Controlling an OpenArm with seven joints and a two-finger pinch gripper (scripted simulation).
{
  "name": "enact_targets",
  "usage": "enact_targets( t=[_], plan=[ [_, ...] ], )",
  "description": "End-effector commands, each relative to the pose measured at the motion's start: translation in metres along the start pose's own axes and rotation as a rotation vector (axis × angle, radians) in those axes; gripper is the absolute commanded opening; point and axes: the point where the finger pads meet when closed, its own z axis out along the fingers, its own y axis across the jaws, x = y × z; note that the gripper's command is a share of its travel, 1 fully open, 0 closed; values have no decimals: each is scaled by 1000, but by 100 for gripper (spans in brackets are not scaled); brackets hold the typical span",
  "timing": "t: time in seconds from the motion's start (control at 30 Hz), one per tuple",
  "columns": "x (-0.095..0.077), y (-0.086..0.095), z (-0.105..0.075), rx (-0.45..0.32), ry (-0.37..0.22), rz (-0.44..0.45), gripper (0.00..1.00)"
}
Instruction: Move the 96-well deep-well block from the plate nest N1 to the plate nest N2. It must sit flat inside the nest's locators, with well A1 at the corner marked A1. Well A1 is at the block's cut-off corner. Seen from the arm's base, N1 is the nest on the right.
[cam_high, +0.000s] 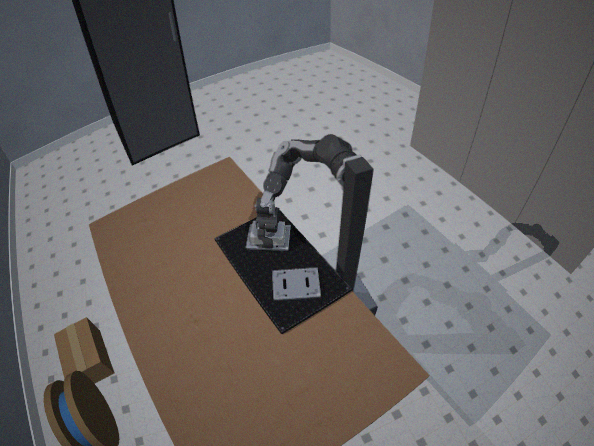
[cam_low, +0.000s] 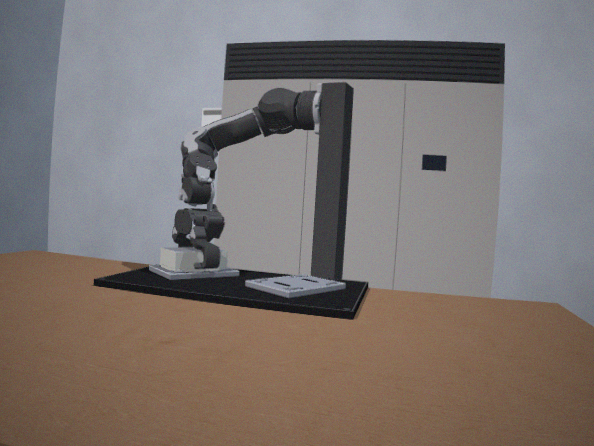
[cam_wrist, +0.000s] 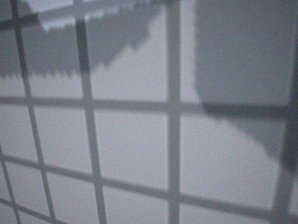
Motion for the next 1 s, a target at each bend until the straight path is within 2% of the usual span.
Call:
enact_targets(
  t=[0.0, 0.97],
  plan=[
    [-1, 0, -1, 1, -1, 1, 77],
    [1, -1, 0, 2, 2, 0, 77]
  ],
)
